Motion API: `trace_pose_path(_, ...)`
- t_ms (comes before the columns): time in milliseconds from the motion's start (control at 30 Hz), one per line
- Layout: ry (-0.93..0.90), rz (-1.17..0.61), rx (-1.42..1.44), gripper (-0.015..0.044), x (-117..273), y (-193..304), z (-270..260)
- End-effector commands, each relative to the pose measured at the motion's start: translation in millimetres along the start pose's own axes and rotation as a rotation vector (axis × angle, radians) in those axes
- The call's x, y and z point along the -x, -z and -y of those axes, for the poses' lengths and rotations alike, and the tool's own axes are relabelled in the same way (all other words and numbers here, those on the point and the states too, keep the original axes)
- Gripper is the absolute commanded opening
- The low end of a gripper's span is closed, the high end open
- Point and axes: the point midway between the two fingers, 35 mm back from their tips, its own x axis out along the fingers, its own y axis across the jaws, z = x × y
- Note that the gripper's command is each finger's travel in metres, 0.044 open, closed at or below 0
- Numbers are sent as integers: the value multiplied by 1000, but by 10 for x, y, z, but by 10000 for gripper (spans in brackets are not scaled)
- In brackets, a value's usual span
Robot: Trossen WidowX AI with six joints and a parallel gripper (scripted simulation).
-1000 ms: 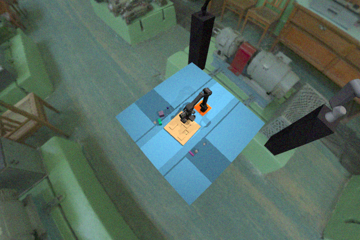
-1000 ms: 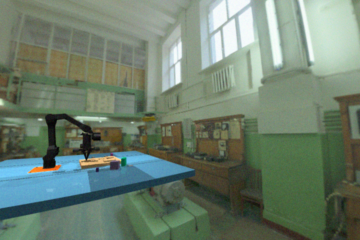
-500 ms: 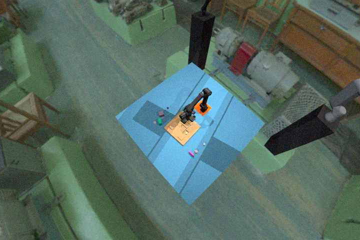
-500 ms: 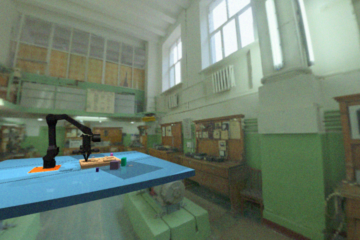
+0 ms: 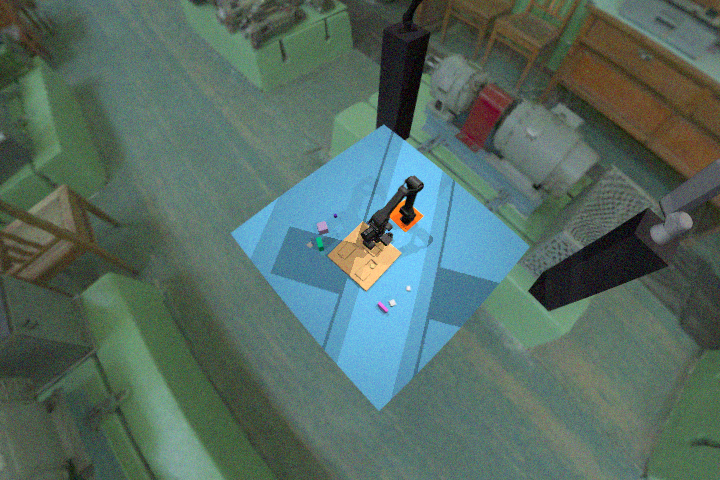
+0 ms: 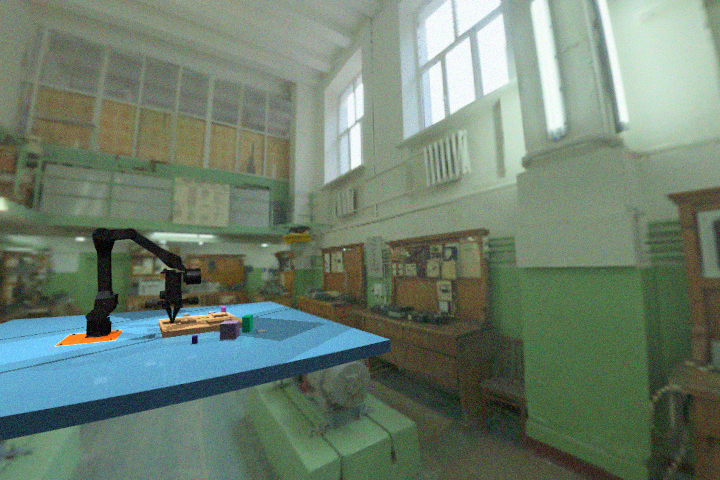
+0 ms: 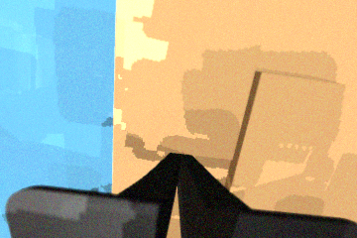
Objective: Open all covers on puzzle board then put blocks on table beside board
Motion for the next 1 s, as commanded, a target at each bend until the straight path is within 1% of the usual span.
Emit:
trace_pose_path(0, 0, -1, -1, 0, -5, -39, 6)
trace_pose_path(967, 1, 3, -1, 0, -7, -332, 21)
